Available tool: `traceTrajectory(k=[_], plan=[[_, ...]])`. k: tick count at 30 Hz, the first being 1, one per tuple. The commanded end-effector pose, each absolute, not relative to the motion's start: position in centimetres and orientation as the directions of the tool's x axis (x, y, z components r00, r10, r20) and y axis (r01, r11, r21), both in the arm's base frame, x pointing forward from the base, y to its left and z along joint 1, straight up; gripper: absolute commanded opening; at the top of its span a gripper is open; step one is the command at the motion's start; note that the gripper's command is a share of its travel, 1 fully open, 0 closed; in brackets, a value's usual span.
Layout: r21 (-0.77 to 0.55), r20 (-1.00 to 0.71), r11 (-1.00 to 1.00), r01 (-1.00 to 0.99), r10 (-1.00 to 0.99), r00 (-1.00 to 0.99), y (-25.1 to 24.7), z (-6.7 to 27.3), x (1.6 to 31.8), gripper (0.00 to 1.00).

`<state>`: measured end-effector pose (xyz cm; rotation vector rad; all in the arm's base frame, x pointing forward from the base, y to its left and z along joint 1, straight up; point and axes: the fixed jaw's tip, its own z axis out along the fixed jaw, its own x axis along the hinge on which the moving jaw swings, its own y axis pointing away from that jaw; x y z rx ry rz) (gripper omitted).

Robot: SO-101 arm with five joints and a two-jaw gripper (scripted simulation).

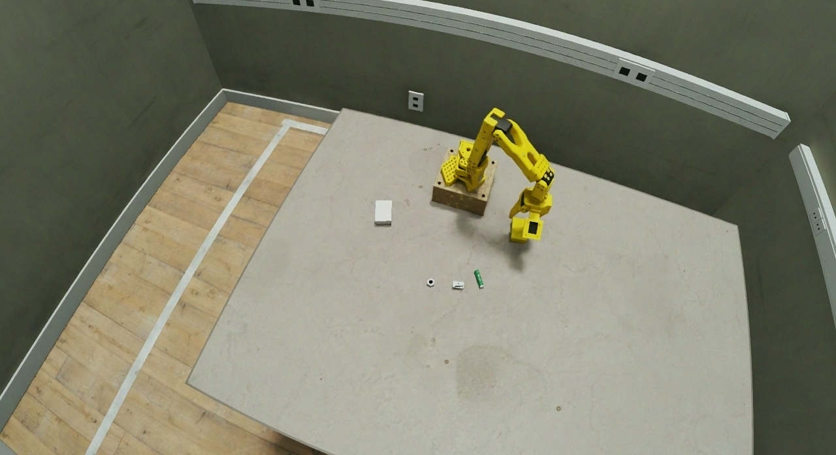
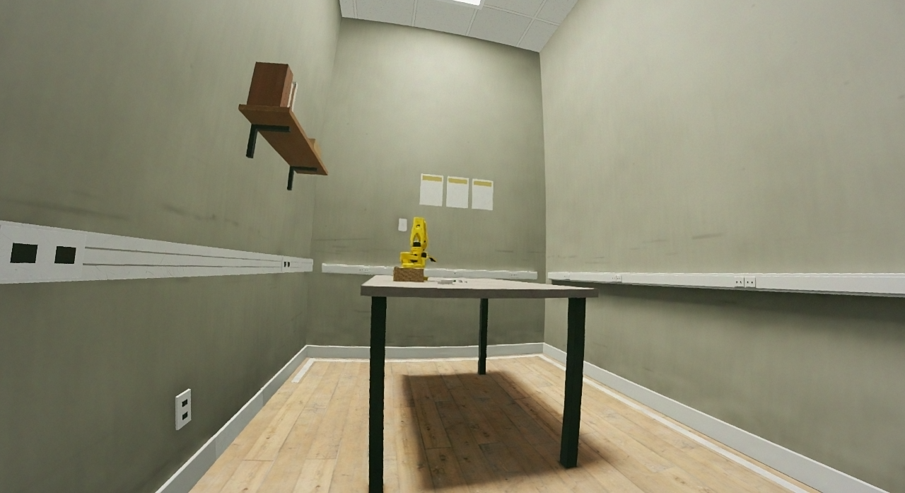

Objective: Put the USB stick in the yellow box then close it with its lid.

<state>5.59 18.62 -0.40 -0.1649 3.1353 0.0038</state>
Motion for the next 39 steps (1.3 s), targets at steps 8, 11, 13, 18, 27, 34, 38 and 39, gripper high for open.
traceTrajectory(k=[8,11,13,18,27,34,38,39], plan=[[0.006,-0.002,0.994,-0.108,-0.108,-0.994,19.12,0.51,5.81,0.30],[0.006,-0.002,0.994,-0.108,-0.108,-0.994,19.16,0.55,5.82,0.30],[0.006,-0.002,0.994,-0.108,-0.108,-0.994,19.16,0.55,5.82,0.30],[0.006,-0.002,0.994,-0.108,-0.108,-0.994,19.16,0.55,5.82,0.30],[0.006,-0.002,0.994,-0.108,-0.108,-0.994,19.16,0.55,5.82,0.30],[0.006,-0.002,0.994,-0.108,-0.108,-0.994,19.18,0.54,5.82,0.30],[0.006,-0.002,0.994,-0.108,-0.108,-0.994,19.27,0.49,5.82,0.30],[0.006,-0.002,0.994,-0.108,-0.108,-0.994,19.30,0.47,5.82,0.30]])
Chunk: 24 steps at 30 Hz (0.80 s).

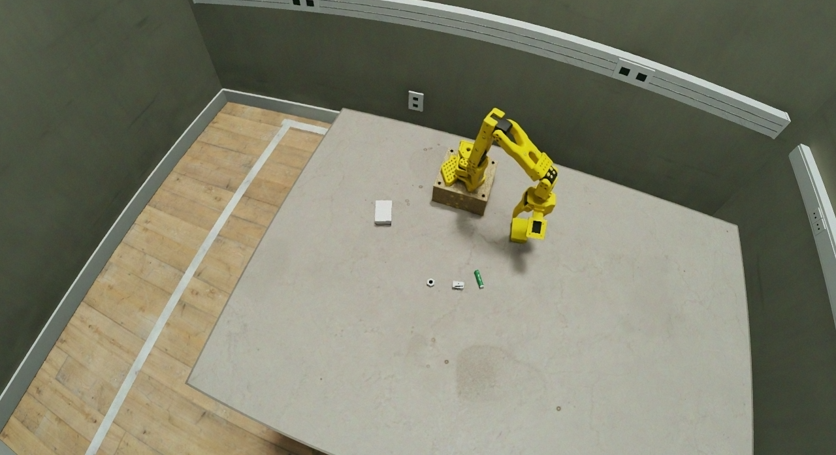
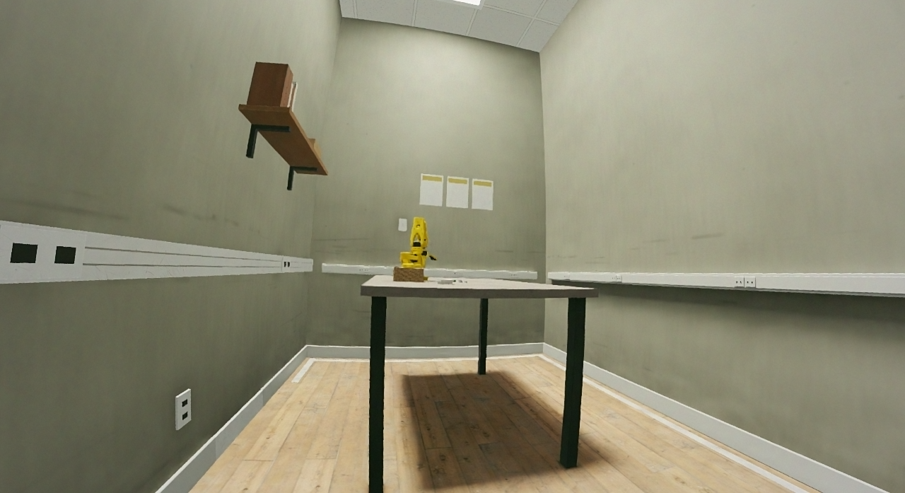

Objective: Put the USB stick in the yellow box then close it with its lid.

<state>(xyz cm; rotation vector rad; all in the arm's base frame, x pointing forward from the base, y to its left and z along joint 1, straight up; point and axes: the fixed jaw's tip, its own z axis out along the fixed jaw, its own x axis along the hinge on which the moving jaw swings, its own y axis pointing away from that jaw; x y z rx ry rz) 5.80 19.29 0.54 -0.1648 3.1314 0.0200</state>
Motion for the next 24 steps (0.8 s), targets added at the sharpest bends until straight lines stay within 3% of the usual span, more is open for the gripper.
traceTrajectory(k=[1,24], plan=[[0.006,-0.002,0.994,-0.108,-0.108,-0.994,19.32,0.46,5.82,0.30],[0.006,-0.002,0.994,-0.108,-0.108,-0.994,19.26,0.15,5.72,0.30]])
